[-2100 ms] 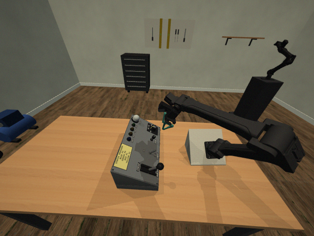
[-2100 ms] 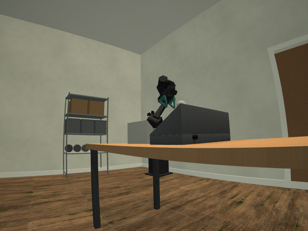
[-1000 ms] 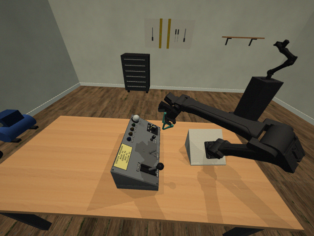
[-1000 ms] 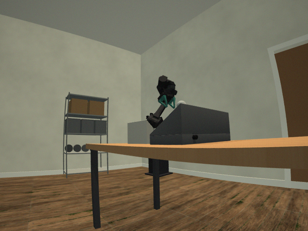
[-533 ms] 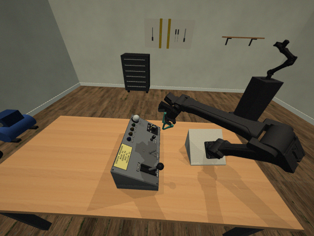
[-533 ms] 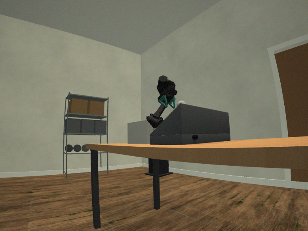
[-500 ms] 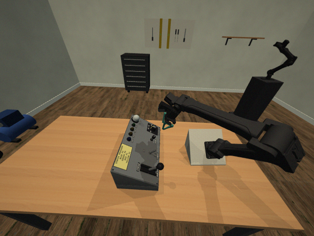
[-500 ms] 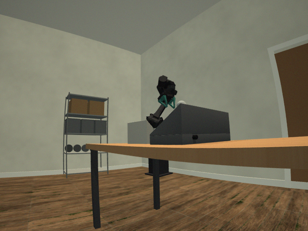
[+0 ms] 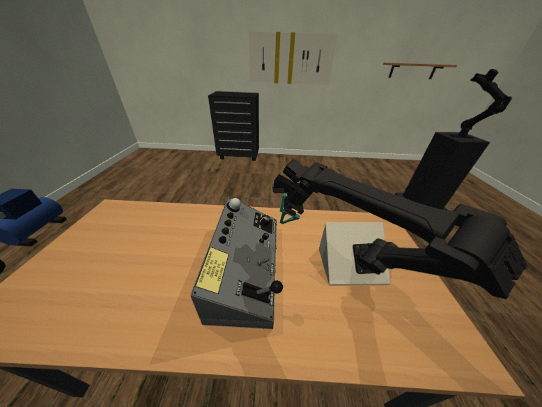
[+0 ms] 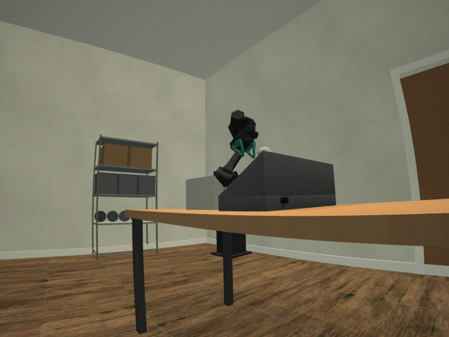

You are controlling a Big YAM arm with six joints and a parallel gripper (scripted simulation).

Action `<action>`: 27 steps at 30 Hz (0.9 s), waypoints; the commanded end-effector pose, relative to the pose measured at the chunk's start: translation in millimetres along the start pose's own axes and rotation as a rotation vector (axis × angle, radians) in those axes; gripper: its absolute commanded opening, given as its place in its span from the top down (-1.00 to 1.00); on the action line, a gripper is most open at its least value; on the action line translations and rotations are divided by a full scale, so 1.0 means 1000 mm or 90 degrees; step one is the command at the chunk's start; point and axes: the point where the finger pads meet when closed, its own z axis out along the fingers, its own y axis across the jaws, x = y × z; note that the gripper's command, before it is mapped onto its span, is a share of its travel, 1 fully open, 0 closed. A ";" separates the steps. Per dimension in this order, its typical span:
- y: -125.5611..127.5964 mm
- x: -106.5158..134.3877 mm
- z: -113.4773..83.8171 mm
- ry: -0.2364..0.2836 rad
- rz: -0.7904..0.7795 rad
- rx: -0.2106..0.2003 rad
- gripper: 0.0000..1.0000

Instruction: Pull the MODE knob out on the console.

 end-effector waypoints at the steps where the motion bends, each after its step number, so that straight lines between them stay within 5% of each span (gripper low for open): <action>1: 0.004 -0.011 -0.007 -0.008 -0.006 0.006 -0.40; 14: 0.004 -0.011 -0.006 -0.008 -0.006 0.006 -0.40; 27: 0.000 -0.004 0.016 -0.001 -0.003 0.001 -0.40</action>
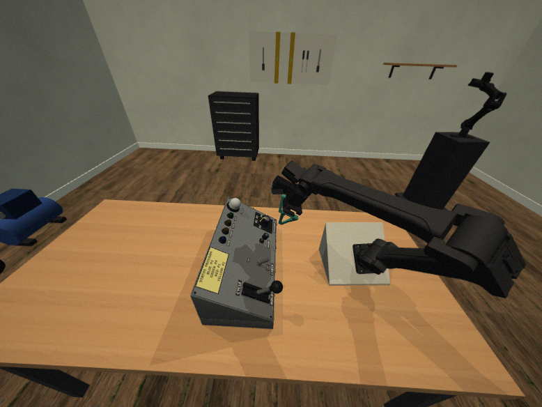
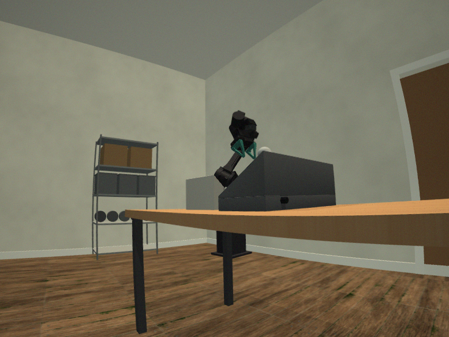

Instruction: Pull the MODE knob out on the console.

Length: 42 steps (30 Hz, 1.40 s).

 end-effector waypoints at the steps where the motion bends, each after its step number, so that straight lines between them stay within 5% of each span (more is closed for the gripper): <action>1: 0.001 -0.002 0.012 0.000 0.000 0.000 -0.40; 10: 0.002 -0.002 0.035 -0.001 -0.002 0.000 -0.40; 24: 0.001 -0.001 0.097 0.000 0.000 0.000 -0.40; 42: 0.002 0.000 0.141 0.000 0.001 -0.001 -0.40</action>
